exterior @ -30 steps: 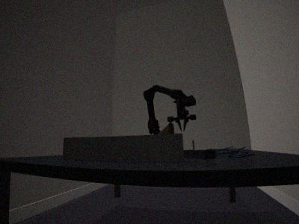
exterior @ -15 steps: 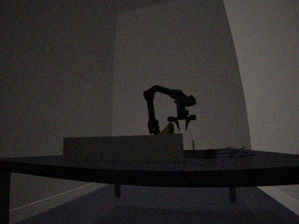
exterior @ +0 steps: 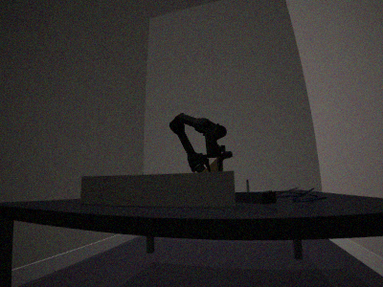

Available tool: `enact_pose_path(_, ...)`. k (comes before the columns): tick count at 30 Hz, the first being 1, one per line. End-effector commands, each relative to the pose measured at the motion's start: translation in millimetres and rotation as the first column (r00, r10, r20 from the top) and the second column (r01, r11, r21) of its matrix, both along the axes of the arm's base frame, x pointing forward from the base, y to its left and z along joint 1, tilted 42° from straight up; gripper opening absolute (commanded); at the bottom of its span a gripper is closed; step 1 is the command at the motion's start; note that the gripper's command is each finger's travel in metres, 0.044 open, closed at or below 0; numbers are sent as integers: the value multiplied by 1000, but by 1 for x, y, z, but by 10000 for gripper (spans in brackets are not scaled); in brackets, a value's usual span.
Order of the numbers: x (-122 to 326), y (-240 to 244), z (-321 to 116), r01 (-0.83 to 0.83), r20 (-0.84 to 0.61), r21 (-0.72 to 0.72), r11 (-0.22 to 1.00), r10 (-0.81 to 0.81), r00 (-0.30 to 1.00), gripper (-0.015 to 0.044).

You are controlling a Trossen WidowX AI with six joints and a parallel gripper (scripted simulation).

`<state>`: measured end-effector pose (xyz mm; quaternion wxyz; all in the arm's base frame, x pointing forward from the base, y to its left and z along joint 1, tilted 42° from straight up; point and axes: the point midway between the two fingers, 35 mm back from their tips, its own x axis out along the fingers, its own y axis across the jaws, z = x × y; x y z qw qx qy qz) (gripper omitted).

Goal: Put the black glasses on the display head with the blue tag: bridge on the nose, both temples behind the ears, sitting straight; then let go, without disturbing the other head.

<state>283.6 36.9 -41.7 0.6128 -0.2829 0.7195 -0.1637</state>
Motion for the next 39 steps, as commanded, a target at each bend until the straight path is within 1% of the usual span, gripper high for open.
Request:
enact_pose_path(1, 1, -64, 30, -157, -115, 6, 988, 157, 981, 200)
enact_pose_path(5, -6, -100, 45, -236, -192, 9, 972, 234, 953, 200)
enact_pose_path(9, -22, -134, 60, -306, -273, 15, 952, 298, 915, 200)
enact_pose_path(10, -24, -137, 62, -311, -280, 16, 950, 303, 911, 200)
enact_pose_path(18, -25, -136, 61, -311, -281, 16, 950, 303, 911, 200)
enact_pose_path(21, -25, -136, 61, -311, -281, 16, 950, 303, 911, 121)
enact_pose_path(30, -25, -136, 60, -311, -281, 16, 950, 303, 911, 120)
enact_pose_path(39, -26, -144, 49, -311, -281, 17, 950, 303, 911, 120)
